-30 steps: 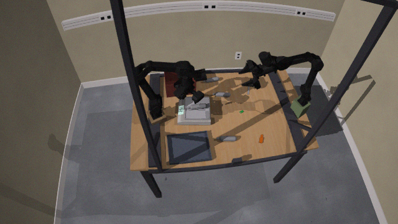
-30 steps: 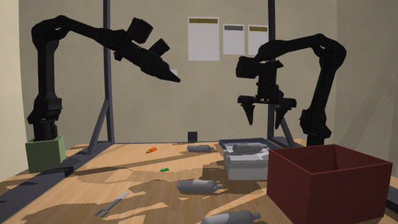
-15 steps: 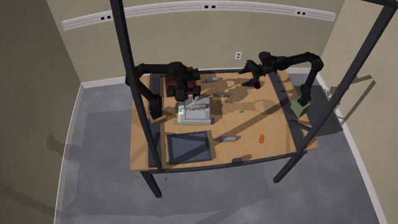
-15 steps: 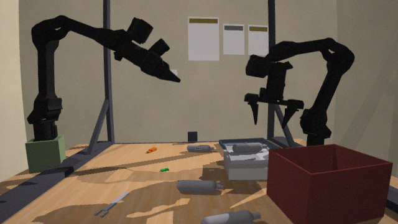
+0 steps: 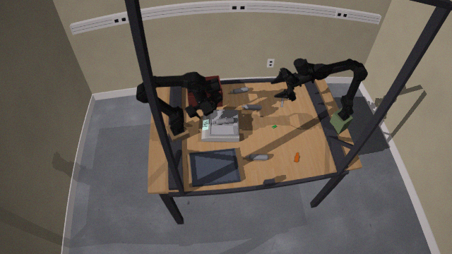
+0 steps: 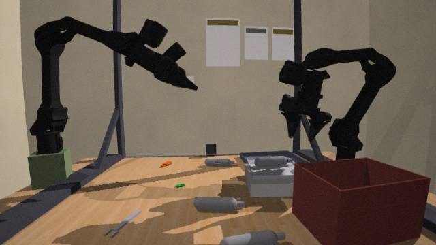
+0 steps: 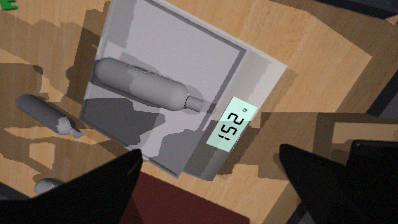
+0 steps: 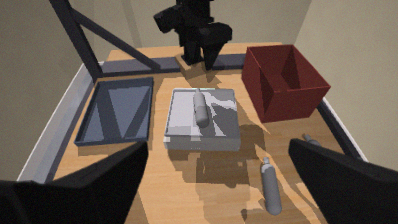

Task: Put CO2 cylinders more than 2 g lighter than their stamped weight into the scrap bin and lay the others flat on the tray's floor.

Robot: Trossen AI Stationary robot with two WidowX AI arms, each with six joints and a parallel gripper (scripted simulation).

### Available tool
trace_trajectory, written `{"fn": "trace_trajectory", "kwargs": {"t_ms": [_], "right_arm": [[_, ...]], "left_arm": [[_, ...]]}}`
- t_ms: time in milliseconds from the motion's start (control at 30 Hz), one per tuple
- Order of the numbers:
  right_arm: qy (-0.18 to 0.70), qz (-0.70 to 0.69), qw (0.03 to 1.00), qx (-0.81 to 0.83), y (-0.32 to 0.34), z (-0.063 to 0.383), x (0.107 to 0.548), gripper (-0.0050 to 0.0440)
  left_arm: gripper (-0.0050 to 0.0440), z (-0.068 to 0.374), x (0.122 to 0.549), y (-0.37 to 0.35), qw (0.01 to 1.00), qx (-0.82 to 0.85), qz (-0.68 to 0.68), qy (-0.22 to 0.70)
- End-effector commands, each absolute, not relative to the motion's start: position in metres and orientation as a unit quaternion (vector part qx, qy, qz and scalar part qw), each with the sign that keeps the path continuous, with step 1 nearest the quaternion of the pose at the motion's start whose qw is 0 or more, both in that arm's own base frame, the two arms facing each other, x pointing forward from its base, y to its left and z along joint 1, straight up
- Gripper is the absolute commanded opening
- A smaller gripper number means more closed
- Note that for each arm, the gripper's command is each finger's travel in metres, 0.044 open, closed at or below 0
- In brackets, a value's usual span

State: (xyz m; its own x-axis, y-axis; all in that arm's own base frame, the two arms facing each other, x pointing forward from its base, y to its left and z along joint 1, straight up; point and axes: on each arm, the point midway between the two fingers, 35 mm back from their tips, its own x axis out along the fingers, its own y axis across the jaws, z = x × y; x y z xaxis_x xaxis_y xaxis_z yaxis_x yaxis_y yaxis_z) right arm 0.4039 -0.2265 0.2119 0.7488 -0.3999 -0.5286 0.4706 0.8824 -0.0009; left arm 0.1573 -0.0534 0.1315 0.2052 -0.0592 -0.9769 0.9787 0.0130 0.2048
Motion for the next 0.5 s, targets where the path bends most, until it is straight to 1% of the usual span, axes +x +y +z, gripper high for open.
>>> {"fn": "trace_trajectory", "kwargs": {"t_ms": [0,100,167,467], "right_arm": [[0.253,-0.236,0.936,0.063,-0.227,0.225,0.404,0.0440],[0.253,-0.236,0.936,0.063,-0.227,0.225,0.404,0.0440],[0.253,-0.236,0.936,0.063,-0.227,0.225,0.404,0.0440],[0.253,-0.236,0.936,0.063,-0.227,0.225,0.404,0.0440]], "left_arm": [[0.0440,0.130,0.151,-0.051,0.627,0.477,-0.401,0.469],[0.0440,0.128,0.147,-0.049,0.660,0.436,-0.367,0.489],[0.0440,0.128,0.147,-0.049,0.660,0.436,-0.367,0.489],[0.0440,0.121,0.136,-0.045,0.751,0.287,-0.252,0.538]]}}
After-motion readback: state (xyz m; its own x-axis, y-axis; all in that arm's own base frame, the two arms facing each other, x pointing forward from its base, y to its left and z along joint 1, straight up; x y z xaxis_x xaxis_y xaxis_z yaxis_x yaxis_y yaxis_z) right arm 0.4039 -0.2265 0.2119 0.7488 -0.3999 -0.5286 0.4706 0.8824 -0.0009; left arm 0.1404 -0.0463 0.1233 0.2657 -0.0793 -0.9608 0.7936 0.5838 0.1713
